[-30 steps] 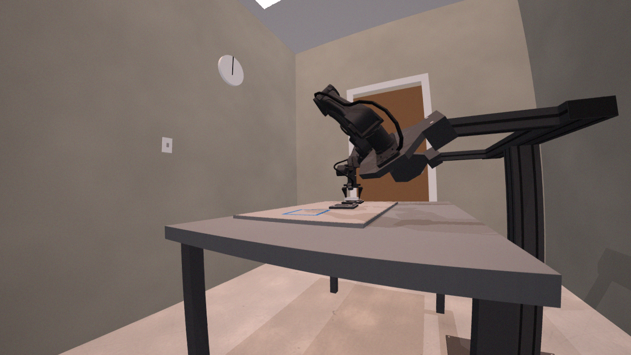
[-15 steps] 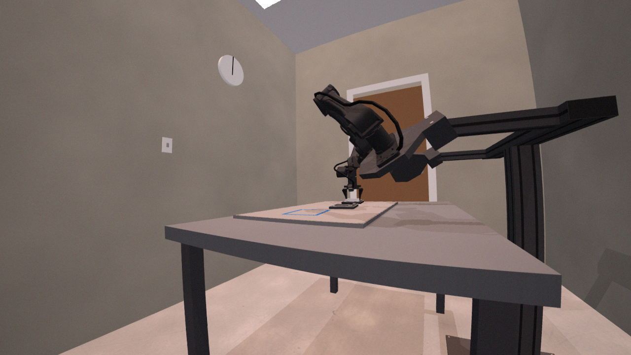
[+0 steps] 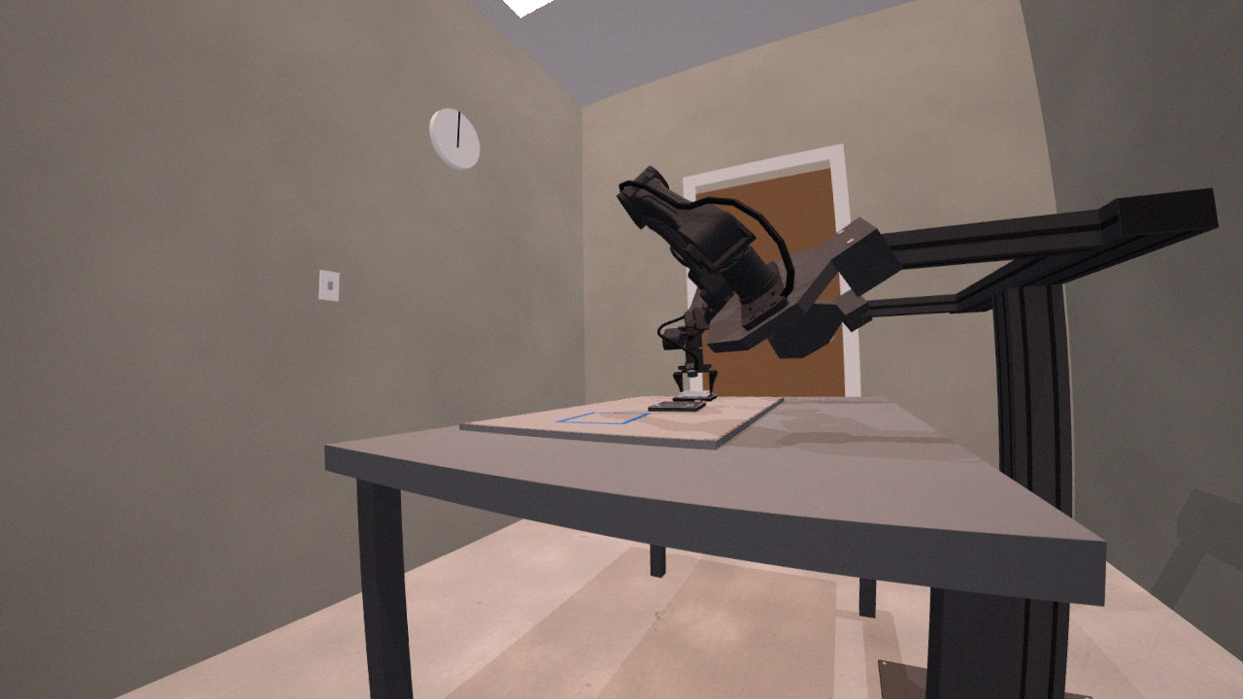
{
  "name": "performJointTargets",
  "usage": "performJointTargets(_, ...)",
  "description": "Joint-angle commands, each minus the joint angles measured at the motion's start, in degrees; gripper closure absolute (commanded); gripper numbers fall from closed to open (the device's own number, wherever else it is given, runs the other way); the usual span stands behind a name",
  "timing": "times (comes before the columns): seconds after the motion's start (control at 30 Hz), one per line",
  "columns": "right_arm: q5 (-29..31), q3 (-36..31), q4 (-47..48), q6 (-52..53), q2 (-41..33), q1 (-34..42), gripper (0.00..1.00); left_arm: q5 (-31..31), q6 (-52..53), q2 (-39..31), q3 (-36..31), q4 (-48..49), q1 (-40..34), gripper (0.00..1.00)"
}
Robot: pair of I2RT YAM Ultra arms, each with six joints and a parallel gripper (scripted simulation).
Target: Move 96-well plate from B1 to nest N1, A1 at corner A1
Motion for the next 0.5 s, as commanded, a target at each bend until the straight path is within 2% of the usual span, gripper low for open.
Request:
performJointTargets(0.0,0.50,-1.58,1.22,0.39,-2.65,1.26,0.00,1.26,0.32,0.53,1.49,1.26,-0.86,0.00)
performJointTargets(0.2,1.11,-3.07,-1.32,1.88,-5.87,2.53,0.00,1.26,0.32,0.53,1.49,1.26,-0.86,0.00)
performJointTargets(0.47,1.82,1.75,-7.31,4.03,-7.21,4.54,0.00,1.26,0.32,0.53,1.49,1.26,-0.86,0.00)
